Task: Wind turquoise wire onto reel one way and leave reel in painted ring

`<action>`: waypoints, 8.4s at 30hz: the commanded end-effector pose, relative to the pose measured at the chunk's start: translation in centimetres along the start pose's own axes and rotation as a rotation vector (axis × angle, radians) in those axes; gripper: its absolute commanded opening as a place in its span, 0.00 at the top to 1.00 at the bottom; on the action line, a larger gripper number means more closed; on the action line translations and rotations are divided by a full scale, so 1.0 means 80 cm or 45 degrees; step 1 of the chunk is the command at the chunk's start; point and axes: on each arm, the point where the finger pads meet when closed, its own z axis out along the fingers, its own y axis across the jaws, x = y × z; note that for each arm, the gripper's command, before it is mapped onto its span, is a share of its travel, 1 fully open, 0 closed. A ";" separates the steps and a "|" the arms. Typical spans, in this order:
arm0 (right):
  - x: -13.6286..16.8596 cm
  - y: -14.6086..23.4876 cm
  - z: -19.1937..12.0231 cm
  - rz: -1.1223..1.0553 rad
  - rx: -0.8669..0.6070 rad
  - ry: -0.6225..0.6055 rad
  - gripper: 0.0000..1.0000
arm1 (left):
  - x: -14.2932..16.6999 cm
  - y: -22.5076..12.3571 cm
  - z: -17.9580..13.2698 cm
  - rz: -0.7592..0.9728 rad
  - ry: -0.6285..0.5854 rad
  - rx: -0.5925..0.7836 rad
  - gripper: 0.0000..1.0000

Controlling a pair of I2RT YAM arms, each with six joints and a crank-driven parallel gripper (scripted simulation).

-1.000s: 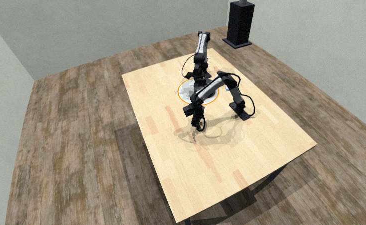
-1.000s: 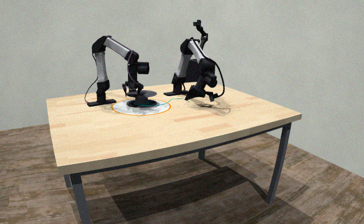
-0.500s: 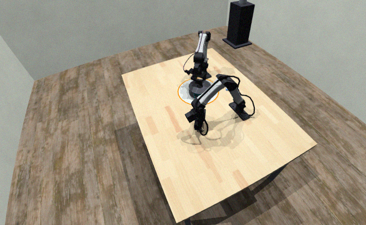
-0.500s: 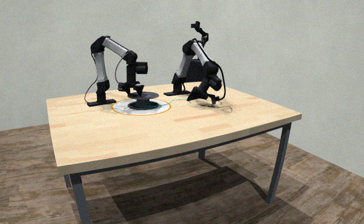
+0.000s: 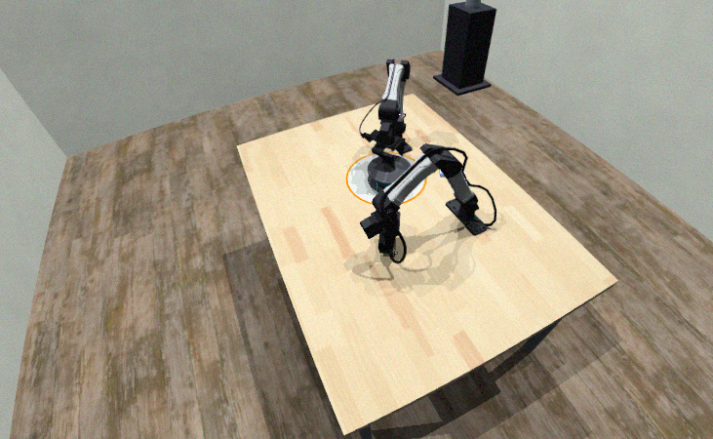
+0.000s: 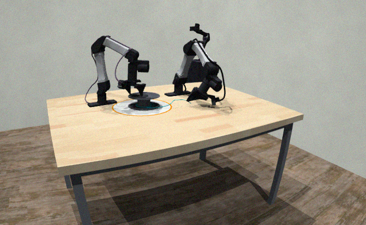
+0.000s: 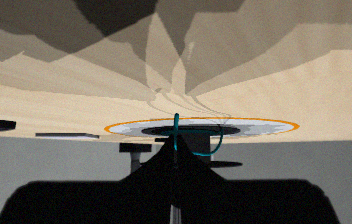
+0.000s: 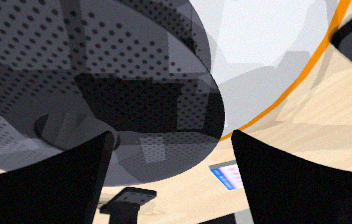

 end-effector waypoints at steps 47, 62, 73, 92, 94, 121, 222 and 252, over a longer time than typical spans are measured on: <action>-0.082 0.076 -0.039 -1.813 -0.013 -0.028 0.00 | 0.000 -0.005 -0.019 0.010 -0.027 0.061 1.00; -0.083 0.077 -0.008 -1.813 -0.013 -0.028 0.00 | 0.001 -0.005 -0.021 0.009 -0.027 0.061 1.00; -0.083 0.078 0.017 -1.813 -0.013 -0.028 0.00 | 0.001 -0.005 -0.022 0.009 -0.027 0.061 1.00; -0.083 0.077 0.010 -1.813 -0.013 -0.028 0.18 | -0.015 -0.005 -0.033 0.000 -0.062 0.061 1.00; -0.083 0.077 0.010 -1.813 -0.013 -0.028 0.22 | -0.018 -0.006 -0.035 0.001 -0.062 0.061 1.00; 0.002 -0.014 0.020 -0.336 -0.037 -0.007 0.25 | 0.036 -0.018 -0.005 0.131 0.024 -0.005 1.00; -0.079 0.076 0.009 -1.813 -0.013 -0.028 0.13 | 0.015 -0.013 -0.010 0.002 0.069 0.069 1.00; 0.002 -0.023 0.018 -0.467 -0.035 -0.011 0.25 | 0.076 -0.018 0.023 0.143 0.140 -0.012 1.00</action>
